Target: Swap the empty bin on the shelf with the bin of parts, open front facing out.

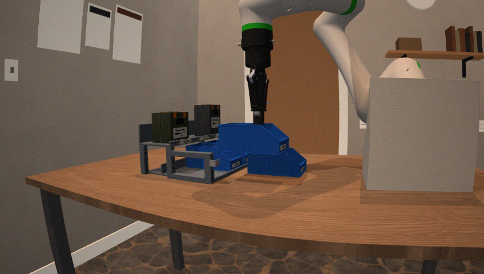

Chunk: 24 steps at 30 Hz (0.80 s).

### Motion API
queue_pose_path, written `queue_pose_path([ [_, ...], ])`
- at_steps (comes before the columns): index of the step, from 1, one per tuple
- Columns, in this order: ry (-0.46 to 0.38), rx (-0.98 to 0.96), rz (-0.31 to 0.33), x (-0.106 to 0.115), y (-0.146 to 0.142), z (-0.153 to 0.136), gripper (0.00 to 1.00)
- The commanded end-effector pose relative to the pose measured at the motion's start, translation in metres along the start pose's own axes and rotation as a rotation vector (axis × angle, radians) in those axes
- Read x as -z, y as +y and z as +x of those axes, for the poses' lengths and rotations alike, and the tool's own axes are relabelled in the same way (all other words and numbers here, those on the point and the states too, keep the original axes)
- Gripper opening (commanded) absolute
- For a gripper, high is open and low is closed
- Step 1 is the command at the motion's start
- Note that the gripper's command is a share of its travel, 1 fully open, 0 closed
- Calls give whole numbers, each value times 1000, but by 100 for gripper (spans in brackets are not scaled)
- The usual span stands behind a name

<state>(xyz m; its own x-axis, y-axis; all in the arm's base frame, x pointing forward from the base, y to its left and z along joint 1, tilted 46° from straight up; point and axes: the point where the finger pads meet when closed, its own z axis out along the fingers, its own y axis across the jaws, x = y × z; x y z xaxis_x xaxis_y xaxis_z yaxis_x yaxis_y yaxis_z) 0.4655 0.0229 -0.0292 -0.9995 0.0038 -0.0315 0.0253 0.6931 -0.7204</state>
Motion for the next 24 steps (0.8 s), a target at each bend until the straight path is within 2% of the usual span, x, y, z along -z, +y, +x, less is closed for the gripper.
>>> queue_pose_path([
  [1, -2, 0, 0, 1, -1, 0, 10],
  [12, -2, 0, 0, 1, -27, 2, 10],
  [17, -2, 0, 0, 1, -57, 6, 10],
  [24, -2, 0, 0, 1, -113, 12, 10],
])
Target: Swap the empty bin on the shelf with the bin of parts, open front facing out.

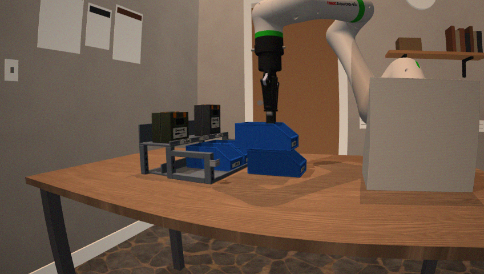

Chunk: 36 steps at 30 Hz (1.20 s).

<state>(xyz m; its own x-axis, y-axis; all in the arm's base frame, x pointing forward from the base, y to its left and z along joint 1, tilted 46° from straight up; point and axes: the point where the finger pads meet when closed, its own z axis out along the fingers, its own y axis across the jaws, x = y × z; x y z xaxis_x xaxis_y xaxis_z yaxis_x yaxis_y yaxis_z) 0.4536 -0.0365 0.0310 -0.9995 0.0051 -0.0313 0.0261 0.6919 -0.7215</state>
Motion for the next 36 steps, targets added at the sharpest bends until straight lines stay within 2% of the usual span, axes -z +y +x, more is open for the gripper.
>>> queue_pose_path([
  [1, -3, 1, -2, 1, -29, 2, 10],
  [2, -3, 1, -2, 1, -29, 2, 10],
  [11, -3, 1, -2, 1, -108, 11, 10],
  [17, -3, 1, -2, 1, -151, 15, 10],
  [19, -3, 1, -2, 1, -151, 15, 10],
  [26, -3, 1, -2, 1, -178, 18, 10],
  [36, -3, 1, -2, 1, -182, 19, 10],
])
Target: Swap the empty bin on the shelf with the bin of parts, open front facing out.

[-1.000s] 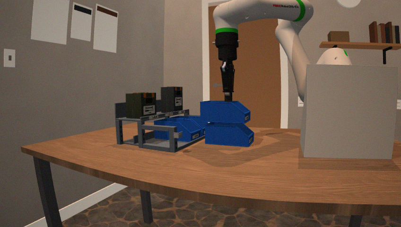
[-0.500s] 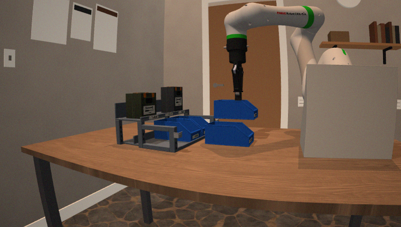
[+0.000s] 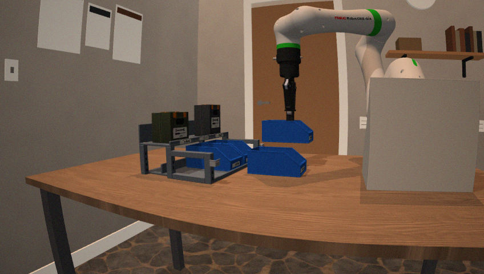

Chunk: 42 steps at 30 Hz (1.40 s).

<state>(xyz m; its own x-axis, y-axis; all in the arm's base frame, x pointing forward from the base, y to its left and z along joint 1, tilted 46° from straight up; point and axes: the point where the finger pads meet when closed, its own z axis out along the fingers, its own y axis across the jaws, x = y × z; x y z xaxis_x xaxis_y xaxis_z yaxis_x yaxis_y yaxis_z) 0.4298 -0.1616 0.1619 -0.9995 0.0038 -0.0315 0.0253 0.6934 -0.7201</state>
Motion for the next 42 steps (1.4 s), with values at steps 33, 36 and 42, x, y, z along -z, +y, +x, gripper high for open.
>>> queue_pose_path([
  [33, -2, 0, 0, -38, 0, -1, 10],
  [36, -2, 0, 0, -45, 0, -1, 10],
  [42, -2, 0, 0, -61, 0, -1, 10],
])
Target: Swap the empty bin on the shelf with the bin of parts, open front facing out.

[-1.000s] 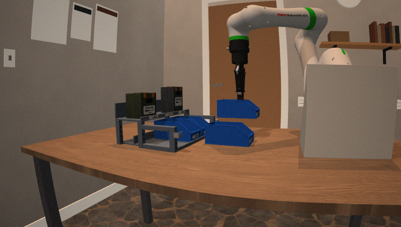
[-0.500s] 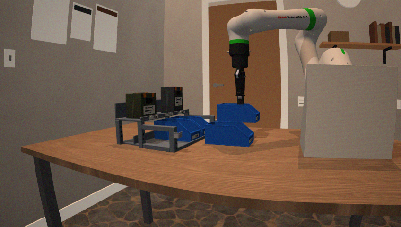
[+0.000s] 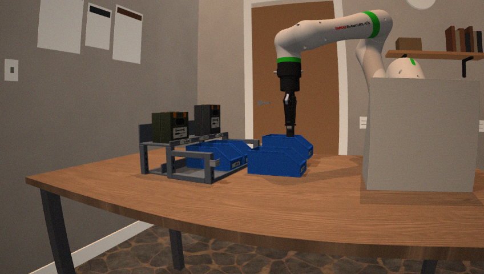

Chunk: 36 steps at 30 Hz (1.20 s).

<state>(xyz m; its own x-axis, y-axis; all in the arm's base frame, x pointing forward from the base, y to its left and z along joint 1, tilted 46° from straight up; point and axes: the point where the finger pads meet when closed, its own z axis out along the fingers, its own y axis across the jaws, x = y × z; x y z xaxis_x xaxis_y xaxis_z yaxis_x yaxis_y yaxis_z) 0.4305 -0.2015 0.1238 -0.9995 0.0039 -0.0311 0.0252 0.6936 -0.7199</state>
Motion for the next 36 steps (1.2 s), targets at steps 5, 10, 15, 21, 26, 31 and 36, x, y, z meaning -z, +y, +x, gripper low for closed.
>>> queue_pose_path([
  [5, -2, 0, 0, -16, 0, -1, 10],
  [10, -2, 0, 0, -20, 0, -1, 10],
  [15, -2, 0, 0, -22, 0, -1, 10],
  [21, -2, 0, 0, -23, 0, -1, 10],
  [26, -2, 0, 0, -23, 0, -1, 10],
  [31, -2, 0, 0, -23, 0, -1, 10],
  [36, -2, 0, 0, -24, 0, -1, 10],
])
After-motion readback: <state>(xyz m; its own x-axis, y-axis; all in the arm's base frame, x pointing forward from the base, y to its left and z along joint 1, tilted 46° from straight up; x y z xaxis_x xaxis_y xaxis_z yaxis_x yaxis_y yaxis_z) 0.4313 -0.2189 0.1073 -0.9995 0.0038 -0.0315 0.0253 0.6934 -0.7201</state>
